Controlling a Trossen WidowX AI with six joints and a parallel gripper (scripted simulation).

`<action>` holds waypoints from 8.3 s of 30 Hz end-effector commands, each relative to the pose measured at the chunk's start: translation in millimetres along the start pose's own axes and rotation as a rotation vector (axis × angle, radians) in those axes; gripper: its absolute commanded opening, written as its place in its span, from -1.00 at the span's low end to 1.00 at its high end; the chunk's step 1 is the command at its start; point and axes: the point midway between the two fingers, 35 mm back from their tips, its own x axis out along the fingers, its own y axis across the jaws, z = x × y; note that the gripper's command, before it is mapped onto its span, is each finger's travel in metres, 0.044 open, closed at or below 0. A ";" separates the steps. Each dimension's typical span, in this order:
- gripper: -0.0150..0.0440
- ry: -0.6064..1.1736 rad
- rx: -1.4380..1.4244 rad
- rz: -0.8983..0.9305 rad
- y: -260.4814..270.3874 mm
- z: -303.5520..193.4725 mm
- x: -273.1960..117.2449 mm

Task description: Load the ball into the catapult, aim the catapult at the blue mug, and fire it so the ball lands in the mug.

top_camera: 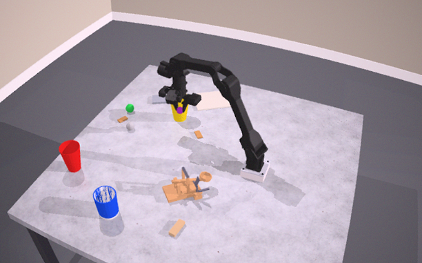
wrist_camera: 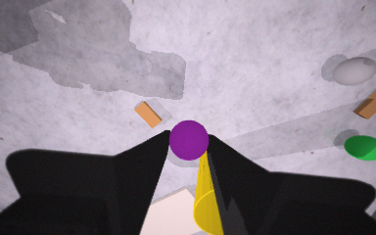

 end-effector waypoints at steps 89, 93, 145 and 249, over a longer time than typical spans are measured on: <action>-0.40 0.304 0.724 0.138 241.8 253.2 63.6; -0.05 0.304 0.724 0.138 241.8 253.2 63.6; 1.00 -0.729 0.809 -0.222 49.2 463.9 -142.3; -0.49 0.534 -0.577 -0.324 289.7 320.2 11.2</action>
